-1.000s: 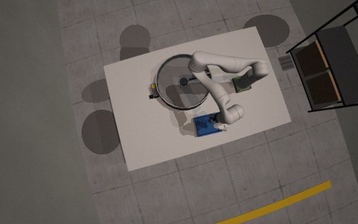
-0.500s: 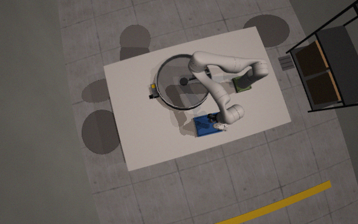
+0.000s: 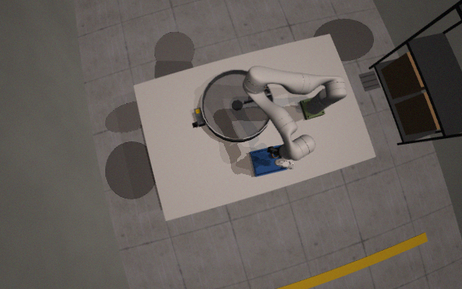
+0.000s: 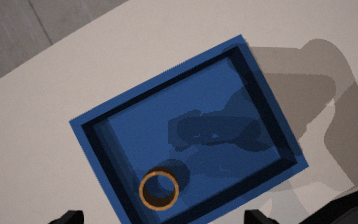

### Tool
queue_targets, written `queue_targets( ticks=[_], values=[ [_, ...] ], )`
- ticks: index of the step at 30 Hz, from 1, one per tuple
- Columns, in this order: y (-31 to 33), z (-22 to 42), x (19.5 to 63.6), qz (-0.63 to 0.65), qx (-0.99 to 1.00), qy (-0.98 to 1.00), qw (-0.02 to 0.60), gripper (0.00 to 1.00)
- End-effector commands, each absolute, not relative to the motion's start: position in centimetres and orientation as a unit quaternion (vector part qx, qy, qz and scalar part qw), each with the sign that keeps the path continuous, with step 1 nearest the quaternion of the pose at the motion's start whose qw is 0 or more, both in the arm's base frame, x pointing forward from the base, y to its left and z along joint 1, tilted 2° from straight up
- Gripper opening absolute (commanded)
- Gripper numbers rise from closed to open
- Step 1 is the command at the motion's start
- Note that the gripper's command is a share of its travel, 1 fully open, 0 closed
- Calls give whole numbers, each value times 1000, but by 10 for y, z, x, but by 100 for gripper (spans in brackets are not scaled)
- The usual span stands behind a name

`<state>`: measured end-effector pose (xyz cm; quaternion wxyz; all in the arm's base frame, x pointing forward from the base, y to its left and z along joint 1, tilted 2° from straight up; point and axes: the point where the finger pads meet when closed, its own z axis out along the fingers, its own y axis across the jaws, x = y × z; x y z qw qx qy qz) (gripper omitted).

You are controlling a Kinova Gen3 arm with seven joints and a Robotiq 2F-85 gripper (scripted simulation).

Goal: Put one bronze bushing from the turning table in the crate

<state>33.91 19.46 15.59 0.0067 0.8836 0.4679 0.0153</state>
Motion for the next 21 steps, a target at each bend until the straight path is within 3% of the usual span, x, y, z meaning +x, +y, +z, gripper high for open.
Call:
queue_targets(
  ticks=[1,9,21],
  values=[
    [195,156,339,16,884,468,7,100],
    [195,161,344,14,823,568,8,100],
    [195,161,344,14,823,568,8,100]
  ],
)
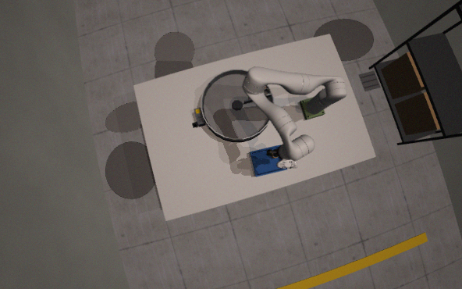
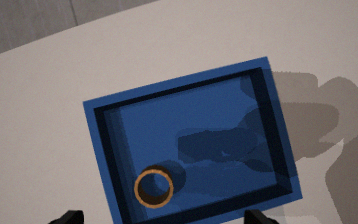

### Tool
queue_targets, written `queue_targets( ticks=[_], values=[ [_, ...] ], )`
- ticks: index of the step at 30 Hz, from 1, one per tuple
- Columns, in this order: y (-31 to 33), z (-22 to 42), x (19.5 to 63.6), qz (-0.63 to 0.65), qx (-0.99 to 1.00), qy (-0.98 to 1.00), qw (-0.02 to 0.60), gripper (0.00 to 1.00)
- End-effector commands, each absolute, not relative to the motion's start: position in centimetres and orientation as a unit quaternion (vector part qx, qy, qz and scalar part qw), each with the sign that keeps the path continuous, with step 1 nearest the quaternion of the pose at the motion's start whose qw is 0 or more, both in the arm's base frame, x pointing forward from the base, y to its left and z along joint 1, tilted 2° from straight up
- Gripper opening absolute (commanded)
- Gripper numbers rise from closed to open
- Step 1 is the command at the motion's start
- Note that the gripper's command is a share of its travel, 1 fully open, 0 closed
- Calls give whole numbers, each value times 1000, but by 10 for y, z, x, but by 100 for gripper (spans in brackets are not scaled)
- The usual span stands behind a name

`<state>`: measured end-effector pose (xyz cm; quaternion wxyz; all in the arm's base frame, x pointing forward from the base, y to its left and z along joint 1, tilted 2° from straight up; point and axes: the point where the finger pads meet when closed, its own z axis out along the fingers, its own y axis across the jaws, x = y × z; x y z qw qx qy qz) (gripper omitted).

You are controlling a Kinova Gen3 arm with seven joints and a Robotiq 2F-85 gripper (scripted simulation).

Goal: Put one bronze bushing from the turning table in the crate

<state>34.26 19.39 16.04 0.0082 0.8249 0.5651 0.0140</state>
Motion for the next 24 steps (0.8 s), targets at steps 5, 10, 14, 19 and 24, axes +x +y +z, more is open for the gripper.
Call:
queue_targets(
  ticks=[5,10,14,19,24],
  values=[
    [194,165,347,13,753,658,10,100],
    [194,165,347,13,753,658,10,100],
    [194,165,347,13,753,658,10,100],
    [193,167,348,12,724,690,10,100],
    [193,170,350,11,674,739,11,100]
  ],
)
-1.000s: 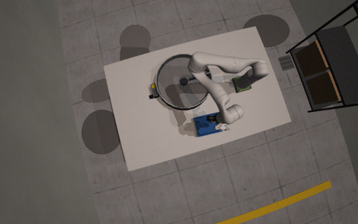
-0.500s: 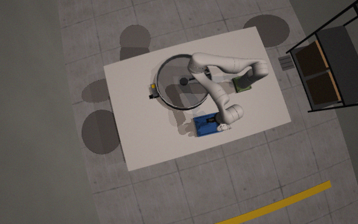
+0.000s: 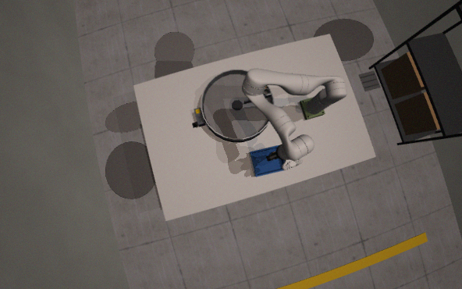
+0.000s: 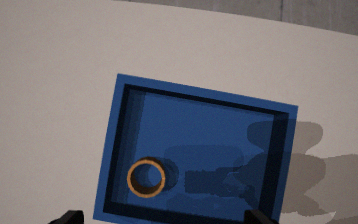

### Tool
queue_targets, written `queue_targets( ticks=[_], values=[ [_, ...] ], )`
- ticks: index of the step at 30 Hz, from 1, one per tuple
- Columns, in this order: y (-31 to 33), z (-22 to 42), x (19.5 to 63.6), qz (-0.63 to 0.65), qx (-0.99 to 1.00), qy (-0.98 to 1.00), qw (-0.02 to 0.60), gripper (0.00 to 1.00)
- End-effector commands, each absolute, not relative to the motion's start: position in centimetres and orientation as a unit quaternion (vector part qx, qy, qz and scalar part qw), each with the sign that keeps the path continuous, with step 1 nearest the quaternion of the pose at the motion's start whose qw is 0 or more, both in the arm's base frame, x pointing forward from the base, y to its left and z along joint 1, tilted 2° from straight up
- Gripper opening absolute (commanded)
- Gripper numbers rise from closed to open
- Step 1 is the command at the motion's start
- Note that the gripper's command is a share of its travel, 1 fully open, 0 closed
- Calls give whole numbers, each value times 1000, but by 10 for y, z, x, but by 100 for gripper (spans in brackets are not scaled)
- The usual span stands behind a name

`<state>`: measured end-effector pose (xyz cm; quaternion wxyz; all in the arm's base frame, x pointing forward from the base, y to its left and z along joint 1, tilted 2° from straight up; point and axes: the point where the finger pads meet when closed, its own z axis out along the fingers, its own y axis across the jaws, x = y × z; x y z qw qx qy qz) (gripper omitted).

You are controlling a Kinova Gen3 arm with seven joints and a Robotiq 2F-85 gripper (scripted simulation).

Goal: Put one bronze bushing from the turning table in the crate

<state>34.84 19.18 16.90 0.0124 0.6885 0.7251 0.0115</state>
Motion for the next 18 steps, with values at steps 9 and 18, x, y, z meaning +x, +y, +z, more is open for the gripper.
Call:
queue_targets(
  ticks=[9,18],
  values=[
    [193,170,350,11,674,739,11,100],
    [192,174,354,9,586,810,13,100]
  ],
)
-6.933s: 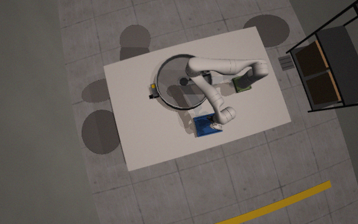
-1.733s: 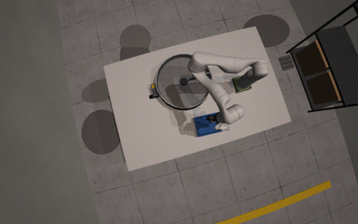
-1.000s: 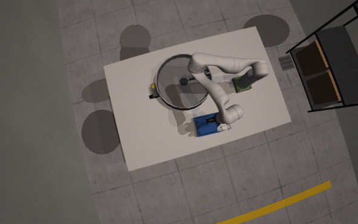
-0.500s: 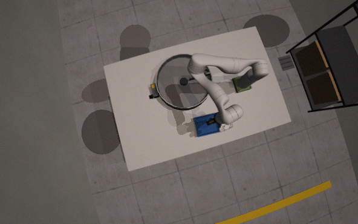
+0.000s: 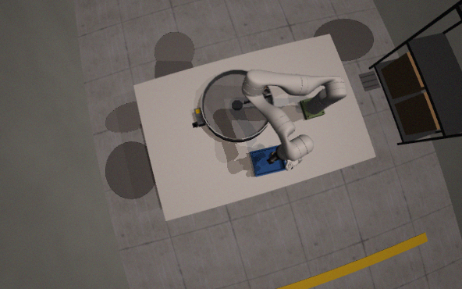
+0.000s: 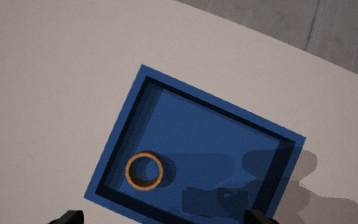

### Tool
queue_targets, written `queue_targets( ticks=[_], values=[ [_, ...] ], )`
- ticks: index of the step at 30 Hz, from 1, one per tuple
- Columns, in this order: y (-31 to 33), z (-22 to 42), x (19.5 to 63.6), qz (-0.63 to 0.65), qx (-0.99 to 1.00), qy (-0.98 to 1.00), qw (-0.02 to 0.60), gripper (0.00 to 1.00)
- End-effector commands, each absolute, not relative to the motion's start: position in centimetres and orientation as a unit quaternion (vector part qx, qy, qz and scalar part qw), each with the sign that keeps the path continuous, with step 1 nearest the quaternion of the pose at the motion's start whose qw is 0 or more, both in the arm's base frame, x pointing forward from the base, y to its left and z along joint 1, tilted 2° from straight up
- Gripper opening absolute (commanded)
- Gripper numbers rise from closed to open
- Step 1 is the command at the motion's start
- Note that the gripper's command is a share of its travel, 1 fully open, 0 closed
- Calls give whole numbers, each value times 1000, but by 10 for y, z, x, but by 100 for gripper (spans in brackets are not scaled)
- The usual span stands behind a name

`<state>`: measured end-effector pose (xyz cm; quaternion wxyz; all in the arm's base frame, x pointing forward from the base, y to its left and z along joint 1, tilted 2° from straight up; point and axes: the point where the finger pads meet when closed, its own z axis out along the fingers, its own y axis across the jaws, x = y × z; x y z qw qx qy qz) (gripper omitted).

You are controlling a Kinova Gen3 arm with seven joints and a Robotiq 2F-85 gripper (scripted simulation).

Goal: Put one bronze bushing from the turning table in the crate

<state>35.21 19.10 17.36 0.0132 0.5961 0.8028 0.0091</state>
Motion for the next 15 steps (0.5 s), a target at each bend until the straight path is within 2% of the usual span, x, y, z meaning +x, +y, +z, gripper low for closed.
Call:
queue_targets(
  ticks=[1,9,15],
  values=[
    [192,174,354,9,586,810,13,100],
    [192,174,354,9,586,810,13,100],
    [191,179,357,7,490,872,14,100]
  ],
)
